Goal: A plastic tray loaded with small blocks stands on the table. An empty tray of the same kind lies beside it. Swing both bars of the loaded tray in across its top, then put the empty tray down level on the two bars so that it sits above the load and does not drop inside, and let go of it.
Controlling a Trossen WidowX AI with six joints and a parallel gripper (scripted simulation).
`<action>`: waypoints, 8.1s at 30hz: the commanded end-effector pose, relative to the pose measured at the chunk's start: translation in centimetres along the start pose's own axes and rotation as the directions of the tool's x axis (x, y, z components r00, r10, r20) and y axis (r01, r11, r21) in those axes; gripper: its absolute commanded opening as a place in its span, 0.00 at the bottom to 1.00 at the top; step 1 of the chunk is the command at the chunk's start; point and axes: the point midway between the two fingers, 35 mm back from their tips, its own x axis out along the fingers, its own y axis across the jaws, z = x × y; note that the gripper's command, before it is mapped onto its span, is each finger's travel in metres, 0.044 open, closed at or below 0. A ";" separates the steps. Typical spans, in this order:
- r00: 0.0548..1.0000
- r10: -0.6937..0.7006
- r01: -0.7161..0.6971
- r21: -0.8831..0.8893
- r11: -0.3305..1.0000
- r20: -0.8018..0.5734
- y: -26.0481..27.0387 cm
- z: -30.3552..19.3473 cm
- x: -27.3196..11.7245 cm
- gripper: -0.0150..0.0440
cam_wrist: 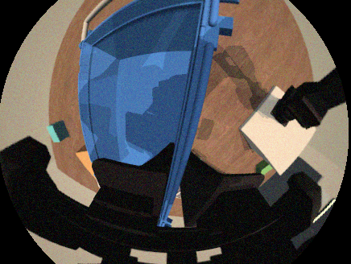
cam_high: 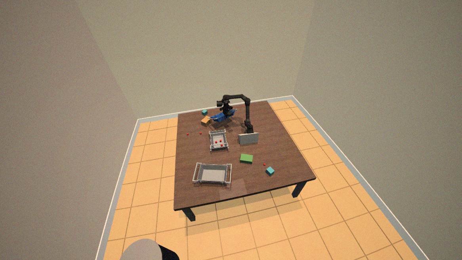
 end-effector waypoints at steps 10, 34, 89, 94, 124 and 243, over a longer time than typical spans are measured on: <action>1.000 -0.011 0.006 -0.196 0.981 -0.023 -2.2 -5.8 -0.8 0.25; 1.000 -0.009 -0.003 -0.517 0.856 -0.021 -9.5 -14.7 -1.9 0.25; 0.999 0.032 -0.029 -0.738 0.674 -0.009 -18.7 -20.1 -2.7 0.25; 0.999 0.032 -0.025 -0.738 0.674 -0.005 -20.1 -20.8 -2.6 0.25; 0.999 0.041 -0.012 -0.784 0.620 0.017 -20.1 -21.0 -0.4 0.25; 0.996 0.059 0.028 -0.869 0.494 0.065 -19.9 -18.5 5.2 0.25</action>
